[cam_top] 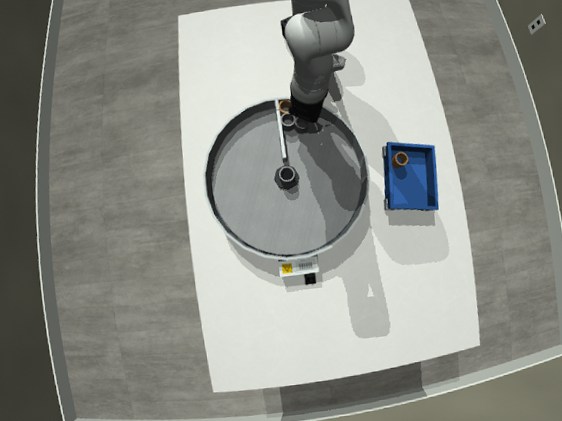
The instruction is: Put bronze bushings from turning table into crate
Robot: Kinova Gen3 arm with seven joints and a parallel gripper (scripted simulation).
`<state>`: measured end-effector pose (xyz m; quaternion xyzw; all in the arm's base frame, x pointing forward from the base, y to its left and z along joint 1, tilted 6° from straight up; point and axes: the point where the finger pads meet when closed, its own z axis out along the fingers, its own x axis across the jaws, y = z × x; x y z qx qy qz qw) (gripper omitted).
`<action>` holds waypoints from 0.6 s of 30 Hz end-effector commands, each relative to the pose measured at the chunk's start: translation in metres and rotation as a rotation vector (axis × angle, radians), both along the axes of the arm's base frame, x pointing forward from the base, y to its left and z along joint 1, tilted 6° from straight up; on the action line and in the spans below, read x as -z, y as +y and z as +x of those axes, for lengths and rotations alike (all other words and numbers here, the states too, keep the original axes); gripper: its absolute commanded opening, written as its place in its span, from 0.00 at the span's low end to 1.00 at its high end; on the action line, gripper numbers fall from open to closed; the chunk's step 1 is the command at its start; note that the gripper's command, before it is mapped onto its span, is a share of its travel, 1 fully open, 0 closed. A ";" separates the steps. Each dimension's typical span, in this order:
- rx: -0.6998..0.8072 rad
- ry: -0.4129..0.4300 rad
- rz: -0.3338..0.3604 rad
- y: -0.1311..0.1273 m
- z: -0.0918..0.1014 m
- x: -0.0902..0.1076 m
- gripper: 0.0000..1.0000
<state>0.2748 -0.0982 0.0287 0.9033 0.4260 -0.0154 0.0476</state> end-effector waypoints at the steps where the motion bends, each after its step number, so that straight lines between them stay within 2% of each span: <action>1: 0.000 -0.002 0.000 0.000 0.001 -0.003 0.00; 18: 0.000 -0.002 0.000 0.001 0.000 -0.010 0.00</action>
